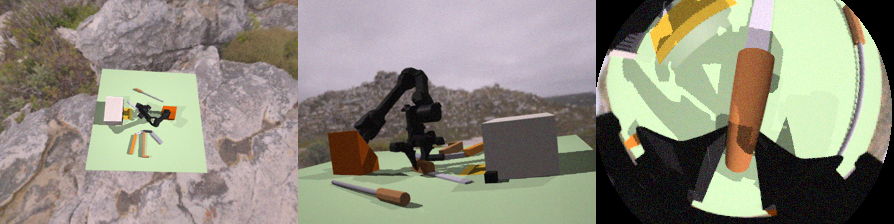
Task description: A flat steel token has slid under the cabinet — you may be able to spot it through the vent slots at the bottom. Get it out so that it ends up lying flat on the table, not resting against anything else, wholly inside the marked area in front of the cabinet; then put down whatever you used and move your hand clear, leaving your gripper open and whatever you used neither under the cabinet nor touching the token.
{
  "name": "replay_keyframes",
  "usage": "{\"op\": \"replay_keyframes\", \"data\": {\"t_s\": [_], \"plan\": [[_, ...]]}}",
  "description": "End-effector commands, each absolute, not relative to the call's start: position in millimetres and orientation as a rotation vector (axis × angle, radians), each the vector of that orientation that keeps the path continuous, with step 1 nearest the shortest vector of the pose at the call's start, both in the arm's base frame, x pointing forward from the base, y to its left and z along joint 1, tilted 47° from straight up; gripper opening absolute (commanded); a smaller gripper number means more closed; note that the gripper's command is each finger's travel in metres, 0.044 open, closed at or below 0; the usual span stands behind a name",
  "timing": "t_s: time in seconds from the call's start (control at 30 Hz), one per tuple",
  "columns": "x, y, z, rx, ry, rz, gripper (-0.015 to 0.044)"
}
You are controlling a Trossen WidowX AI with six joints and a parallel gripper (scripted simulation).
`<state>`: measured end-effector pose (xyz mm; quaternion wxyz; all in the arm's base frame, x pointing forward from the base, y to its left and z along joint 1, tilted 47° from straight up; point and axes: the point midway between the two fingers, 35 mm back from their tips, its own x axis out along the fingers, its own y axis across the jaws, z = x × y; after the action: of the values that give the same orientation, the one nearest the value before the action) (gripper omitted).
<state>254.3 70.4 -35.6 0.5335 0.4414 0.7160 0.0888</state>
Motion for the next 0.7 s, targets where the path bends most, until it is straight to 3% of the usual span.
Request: {"op": "replay_keyframes", "data": {"t_s": [0.0,0.67], "plan": [[254,73,-31,1.058,1.701,0.212,0.0],[250,88,-15,1.058,1.702,0.213,0.0]]}}
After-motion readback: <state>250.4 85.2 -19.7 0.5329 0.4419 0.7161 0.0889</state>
